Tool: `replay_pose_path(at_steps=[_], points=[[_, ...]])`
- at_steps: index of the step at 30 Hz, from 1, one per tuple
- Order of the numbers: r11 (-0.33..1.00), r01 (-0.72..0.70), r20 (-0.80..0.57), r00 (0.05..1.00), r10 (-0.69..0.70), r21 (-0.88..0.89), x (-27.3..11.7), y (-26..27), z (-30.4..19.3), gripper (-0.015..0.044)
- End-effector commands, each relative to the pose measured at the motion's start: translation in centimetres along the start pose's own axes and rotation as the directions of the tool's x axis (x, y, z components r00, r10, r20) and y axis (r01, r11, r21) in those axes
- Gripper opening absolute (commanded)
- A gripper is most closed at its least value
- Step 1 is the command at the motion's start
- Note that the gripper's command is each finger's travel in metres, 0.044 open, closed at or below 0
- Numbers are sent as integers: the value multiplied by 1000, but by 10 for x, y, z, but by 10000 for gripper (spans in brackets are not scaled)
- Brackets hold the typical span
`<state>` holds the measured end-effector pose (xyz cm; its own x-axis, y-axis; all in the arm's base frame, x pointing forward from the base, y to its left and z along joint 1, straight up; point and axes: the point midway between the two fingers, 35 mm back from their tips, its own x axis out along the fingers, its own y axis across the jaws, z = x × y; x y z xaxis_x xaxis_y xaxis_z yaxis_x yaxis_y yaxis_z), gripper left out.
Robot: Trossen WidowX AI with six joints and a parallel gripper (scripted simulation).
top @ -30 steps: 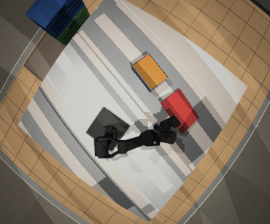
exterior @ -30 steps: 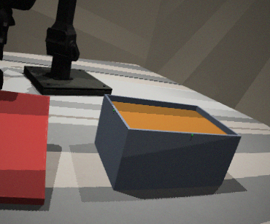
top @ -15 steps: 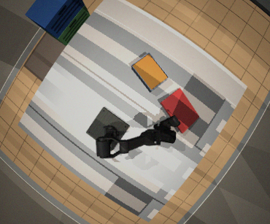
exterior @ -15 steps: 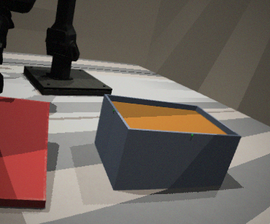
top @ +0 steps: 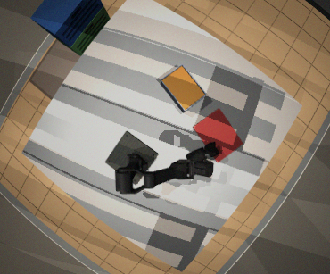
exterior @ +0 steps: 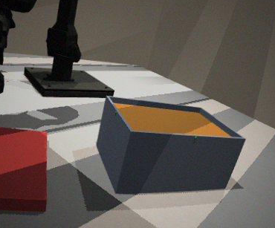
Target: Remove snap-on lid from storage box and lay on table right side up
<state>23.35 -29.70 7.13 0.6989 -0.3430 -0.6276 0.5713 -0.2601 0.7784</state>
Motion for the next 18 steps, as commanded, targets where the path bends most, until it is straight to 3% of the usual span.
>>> replay_pose_path(at_steps=[1, 18], points=[[1000, -2, -2, 1000, 2, -5, -6, -4, 0, 440], [1000, 1, -2, 1000, -1, -5, -32, -26, 0, 440]])
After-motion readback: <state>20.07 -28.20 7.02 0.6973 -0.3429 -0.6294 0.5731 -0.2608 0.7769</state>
